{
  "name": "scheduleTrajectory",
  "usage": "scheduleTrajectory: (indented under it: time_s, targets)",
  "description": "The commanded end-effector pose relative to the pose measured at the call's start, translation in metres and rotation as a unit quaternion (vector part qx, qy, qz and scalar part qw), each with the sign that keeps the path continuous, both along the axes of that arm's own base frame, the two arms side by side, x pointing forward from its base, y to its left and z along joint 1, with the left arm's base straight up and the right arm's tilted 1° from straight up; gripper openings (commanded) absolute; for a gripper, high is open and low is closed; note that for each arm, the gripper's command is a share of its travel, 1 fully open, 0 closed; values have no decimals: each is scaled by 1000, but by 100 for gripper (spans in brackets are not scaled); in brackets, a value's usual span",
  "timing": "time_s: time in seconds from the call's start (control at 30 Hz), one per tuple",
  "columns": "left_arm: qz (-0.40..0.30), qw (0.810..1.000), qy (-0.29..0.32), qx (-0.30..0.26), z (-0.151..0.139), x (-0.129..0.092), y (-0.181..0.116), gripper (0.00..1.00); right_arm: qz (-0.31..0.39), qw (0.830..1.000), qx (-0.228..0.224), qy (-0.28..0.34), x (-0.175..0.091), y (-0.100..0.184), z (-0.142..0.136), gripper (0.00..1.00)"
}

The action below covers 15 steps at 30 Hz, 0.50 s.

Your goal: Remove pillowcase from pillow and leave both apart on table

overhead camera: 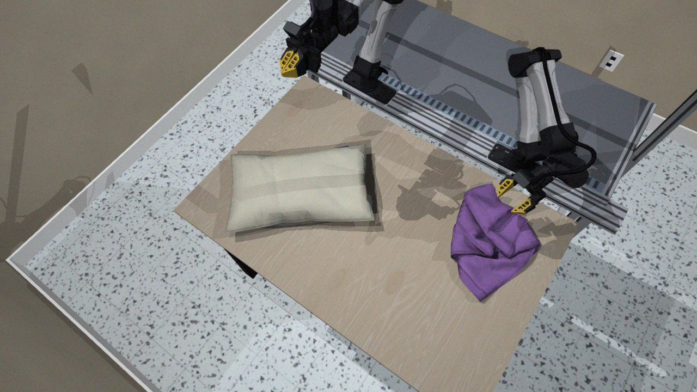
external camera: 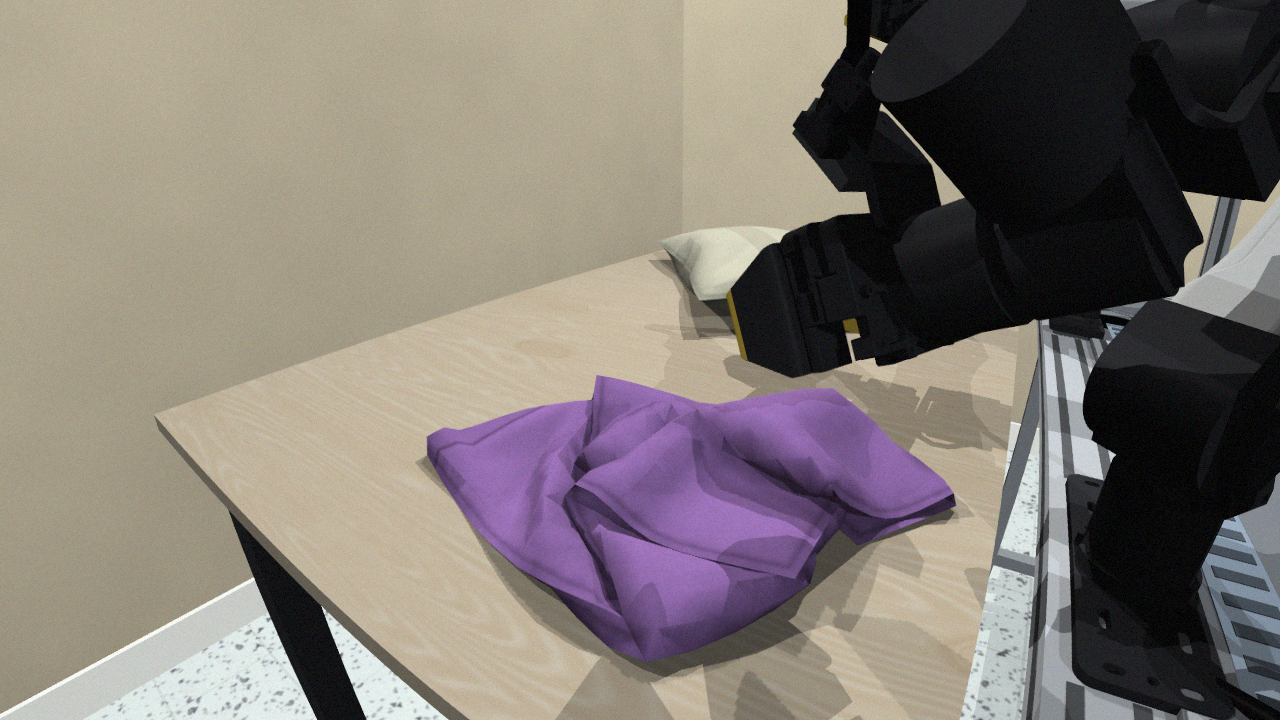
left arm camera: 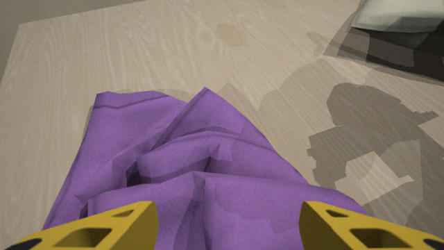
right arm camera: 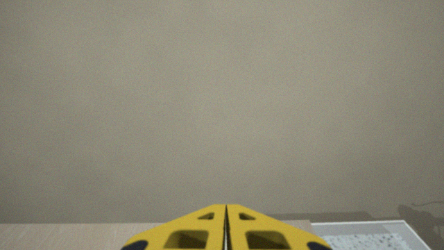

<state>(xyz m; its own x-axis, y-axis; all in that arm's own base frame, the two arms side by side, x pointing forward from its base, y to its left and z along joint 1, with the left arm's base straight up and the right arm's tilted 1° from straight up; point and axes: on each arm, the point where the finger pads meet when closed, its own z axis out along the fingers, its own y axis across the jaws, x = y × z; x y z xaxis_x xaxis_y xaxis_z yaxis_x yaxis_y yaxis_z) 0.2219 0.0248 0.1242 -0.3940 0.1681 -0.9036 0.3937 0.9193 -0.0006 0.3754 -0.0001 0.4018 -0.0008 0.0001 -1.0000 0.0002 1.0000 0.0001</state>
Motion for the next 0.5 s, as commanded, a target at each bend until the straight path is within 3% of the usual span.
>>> scheduleTrajectory:
  time_s: [0.0,0.03,0.47]
  targets:
    - [1,1000,6,-4,-6,-1,-2,60,11,1000,-5,9,2,6,-3,3]
    - [1,1000,-8,11,12,3,2,60,11,1000,-5,9,2,6,-3,3]
    - [-2,1000,-5,9,26,2,1,60,11,1000,-5,9,2,6,-3,3]
